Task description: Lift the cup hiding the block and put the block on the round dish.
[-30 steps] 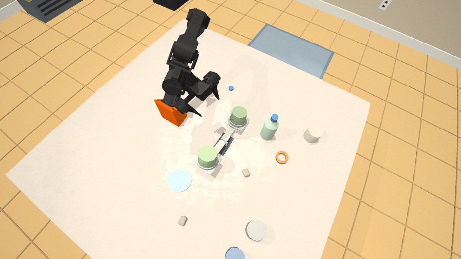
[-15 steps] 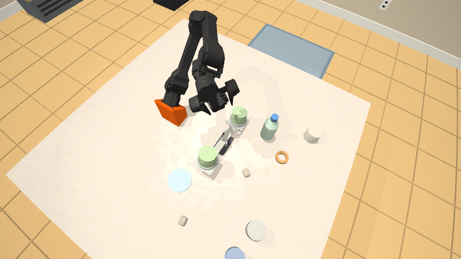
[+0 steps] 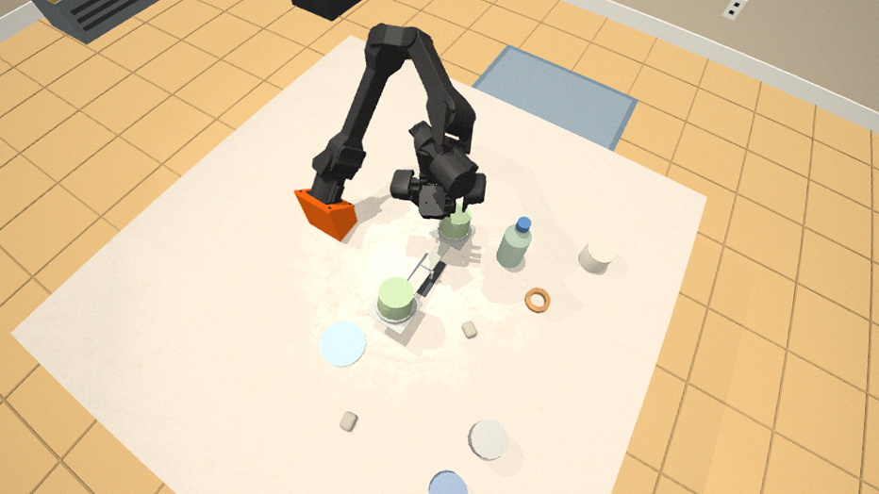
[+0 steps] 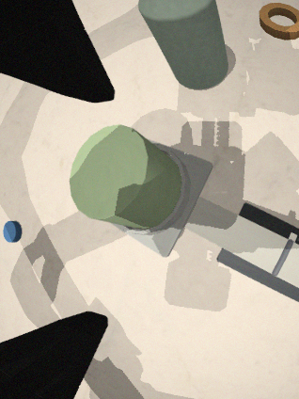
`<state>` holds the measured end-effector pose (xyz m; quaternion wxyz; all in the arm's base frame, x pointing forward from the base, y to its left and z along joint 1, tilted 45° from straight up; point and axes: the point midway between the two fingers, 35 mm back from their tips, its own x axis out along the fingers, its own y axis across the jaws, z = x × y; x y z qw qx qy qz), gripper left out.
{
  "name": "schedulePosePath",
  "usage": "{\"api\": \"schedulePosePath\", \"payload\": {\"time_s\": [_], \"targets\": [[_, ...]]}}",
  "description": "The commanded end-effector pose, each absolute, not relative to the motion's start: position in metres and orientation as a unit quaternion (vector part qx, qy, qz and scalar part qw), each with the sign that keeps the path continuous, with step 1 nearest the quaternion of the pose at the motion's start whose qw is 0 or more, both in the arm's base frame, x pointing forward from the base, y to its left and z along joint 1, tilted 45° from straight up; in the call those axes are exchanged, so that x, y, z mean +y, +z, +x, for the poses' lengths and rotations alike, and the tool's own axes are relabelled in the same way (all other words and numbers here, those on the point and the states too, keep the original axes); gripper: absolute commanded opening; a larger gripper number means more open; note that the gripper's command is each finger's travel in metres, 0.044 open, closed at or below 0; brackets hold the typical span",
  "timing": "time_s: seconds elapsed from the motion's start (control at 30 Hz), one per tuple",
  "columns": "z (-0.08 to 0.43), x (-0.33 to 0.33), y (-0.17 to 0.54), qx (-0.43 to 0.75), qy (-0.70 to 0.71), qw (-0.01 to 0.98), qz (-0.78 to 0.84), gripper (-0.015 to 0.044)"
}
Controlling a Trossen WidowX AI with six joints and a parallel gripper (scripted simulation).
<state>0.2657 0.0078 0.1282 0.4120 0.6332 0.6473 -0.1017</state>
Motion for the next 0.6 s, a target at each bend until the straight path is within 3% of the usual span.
{"api": "schedulePosePath", "payload": {"time_s": [0.0,0.3,0.57], "targets": [[0.273,0.022,0.130,0.656,-0.145,0.377,0.638,0.0440],[0.283,0.064,0.136,0.661,-0.252,0.288,0.645,0.0440],[0.284,0.071,0.133,0.661,-0.260,0.282,0.645,0.0440]]}}
